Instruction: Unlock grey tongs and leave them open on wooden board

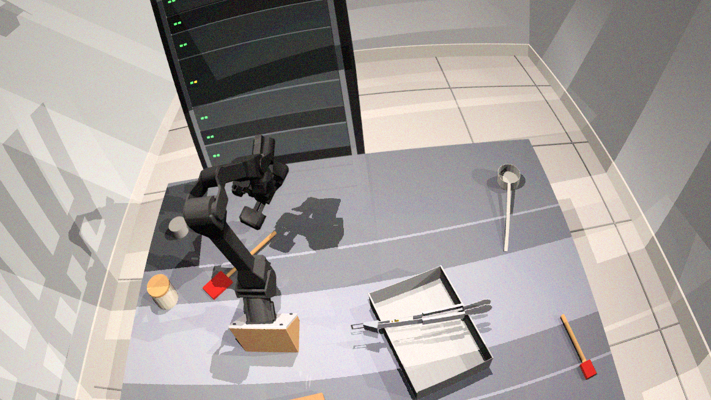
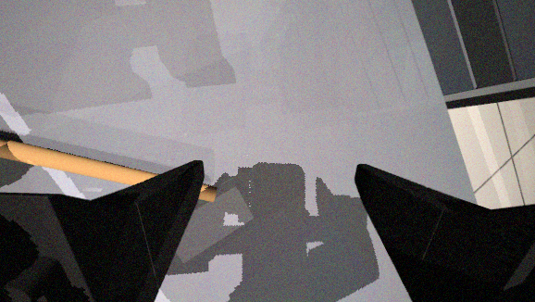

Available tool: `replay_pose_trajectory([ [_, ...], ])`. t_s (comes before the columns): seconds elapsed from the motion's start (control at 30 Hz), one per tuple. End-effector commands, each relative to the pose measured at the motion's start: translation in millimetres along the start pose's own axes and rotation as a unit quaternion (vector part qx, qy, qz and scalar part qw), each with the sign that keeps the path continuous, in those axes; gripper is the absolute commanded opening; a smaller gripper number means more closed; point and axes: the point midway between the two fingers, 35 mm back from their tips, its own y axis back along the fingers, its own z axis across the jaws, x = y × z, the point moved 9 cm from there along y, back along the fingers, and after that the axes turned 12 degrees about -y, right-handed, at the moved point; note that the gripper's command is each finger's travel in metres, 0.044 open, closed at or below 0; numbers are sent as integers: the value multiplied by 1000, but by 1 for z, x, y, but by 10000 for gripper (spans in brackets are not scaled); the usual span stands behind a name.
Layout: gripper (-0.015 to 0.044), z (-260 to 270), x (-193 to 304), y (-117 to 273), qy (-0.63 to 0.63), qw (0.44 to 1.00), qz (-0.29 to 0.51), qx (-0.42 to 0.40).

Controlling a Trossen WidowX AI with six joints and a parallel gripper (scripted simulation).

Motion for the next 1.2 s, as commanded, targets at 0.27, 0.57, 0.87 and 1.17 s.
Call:
replay_pose_trajectory([
  [0.27, 440, -23, 20, -12, -196, 978, 71, 7],
  [0.57, 440, -68, 75, -19, -544, 817, 173, 81],
  [0.87, 440, -105, 152, -3, -822, 496, 203, 193],
  [1.17, 440, -117, 219, 34, -923, 177, 172, 294],
])
